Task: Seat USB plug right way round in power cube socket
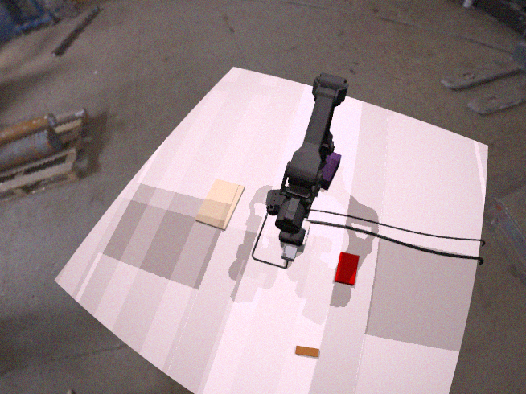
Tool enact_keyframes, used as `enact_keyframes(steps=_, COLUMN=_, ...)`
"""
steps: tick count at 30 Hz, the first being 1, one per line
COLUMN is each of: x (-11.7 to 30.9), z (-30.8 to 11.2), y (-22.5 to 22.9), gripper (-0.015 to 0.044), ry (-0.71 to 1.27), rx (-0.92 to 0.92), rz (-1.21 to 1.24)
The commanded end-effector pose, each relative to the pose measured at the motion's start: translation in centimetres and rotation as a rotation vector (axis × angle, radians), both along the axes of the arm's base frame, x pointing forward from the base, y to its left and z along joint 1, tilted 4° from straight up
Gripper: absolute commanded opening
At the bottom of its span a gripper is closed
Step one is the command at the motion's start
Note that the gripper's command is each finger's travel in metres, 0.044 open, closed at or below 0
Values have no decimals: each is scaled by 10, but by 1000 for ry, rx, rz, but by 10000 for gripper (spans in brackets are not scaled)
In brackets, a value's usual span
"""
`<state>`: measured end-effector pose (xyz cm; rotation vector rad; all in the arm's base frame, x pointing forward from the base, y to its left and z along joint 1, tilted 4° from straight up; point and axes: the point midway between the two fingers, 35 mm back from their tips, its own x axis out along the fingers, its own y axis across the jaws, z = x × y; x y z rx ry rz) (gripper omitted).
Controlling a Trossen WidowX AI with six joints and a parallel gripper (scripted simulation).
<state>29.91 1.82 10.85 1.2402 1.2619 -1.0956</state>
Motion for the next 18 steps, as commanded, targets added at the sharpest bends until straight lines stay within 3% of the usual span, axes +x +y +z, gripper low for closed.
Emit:
enact_keyframes(steps=1, x=-1, z=-6, y=0, gripper=440, ry=5, rx=-4, rz=-3)
enact_keyframes(steps=18, x=0, z=-21, y=1, gripper=440, ry=5, rx=-4, rz=-3)
